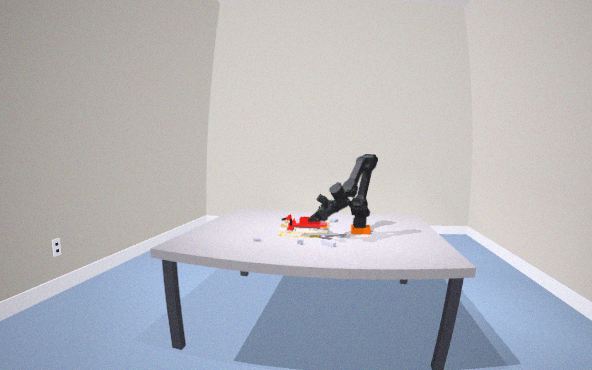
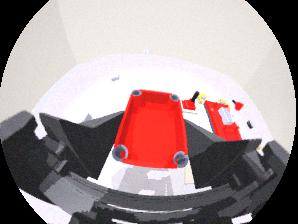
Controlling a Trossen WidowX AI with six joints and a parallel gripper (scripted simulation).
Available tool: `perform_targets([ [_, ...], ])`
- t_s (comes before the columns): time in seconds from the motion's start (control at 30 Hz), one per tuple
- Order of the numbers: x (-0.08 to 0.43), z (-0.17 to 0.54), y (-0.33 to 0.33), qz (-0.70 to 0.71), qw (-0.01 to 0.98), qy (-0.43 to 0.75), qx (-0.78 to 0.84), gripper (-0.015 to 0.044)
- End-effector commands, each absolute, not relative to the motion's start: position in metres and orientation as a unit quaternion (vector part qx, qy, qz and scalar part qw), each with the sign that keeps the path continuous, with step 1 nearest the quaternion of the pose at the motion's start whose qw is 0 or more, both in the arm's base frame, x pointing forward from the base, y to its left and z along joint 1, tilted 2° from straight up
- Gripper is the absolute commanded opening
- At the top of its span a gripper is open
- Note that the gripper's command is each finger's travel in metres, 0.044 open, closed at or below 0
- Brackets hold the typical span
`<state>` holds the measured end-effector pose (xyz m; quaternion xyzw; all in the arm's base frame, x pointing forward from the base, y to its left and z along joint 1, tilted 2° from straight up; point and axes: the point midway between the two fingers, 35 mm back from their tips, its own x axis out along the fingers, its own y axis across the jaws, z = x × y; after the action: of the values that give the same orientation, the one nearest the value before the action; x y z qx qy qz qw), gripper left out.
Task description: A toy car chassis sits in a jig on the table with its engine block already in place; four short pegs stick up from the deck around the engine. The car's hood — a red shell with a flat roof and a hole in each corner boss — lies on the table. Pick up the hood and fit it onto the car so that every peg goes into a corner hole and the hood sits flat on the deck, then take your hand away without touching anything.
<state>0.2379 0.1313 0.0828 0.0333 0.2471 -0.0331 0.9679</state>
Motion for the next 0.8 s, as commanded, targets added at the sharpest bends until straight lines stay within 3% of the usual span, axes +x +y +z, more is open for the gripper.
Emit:
perform_targets([
  [0.0,0.2380,0.0900,0.1316,-0.032,0.968,0.246,0.035,0.0000],
  [0.77,0.2376,0.0869,0.1310,0.019,0.955,0.247,-0.161,0.0000],
])
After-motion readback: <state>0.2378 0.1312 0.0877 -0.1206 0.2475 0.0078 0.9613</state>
